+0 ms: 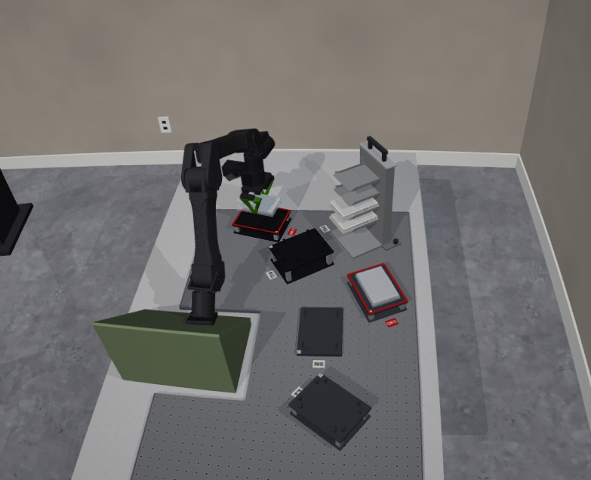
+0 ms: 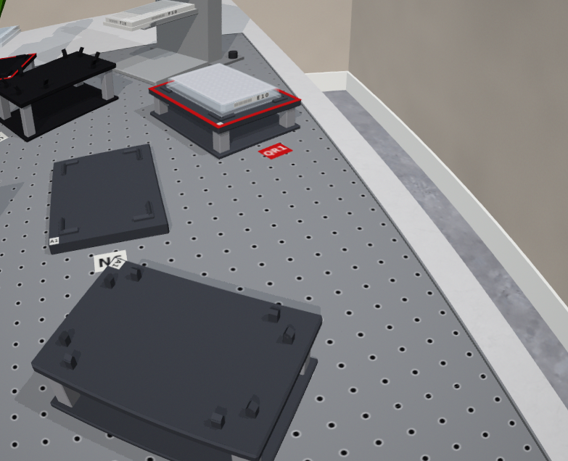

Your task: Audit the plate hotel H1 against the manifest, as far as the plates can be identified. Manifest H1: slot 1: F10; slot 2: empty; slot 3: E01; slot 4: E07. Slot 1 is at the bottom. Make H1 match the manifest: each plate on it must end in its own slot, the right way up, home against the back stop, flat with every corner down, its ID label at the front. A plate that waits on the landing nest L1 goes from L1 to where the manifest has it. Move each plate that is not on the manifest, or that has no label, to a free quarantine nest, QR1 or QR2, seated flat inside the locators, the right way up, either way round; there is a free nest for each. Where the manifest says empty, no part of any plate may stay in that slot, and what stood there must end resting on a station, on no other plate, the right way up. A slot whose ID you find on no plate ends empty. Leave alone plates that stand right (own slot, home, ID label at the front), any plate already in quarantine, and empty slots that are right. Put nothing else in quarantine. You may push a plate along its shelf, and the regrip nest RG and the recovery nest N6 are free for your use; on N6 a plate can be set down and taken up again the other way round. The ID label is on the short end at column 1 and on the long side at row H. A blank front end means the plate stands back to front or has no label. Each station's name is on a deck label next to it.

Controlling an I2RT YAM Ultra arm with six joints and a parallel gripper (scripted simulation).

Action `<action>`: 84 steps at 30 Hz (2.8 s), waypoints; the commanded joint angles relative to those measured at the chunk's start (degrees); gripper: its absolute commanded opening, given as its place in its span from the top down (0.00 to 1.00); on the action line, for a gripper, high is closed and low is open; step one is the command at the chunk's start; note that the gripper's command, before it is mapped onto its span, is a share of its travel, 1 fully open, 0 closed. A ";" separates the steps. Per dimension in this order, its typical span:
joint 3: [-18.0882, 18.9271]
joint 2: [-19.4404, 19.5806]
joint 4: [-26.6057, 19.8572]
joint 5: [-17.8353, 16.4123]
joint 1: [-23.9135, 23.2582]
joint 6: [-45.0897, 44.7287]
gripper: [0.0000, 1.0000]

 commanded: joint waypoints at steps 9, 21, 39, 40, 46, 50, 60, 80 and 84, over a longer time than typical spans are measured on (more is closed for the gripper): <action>-0.68 -0.41 1.24 0.13 0.23 0.24 0.14; -2.08 -0.16 2.98 0.41 0.64 0.55 0.14; -3.76 0.30 5.21 0.79 1.19 0.96 0.14; -3.90 0.32 5.37 0.82 1.23 1.00 0.14; -4.29 0.45 5.91 0.91 1.37 1.09 0.14; -4.69 0.58 6.46 1.01 1.50 1.19 0.14; -5.47 0.87 7.58 1.20 1.78 1.40 0.14; -7.09 1.58 10.00 1.59 2.36 1.83 0.14; -7.43 1.76 10.54 1.68 2.48 1.92 0.14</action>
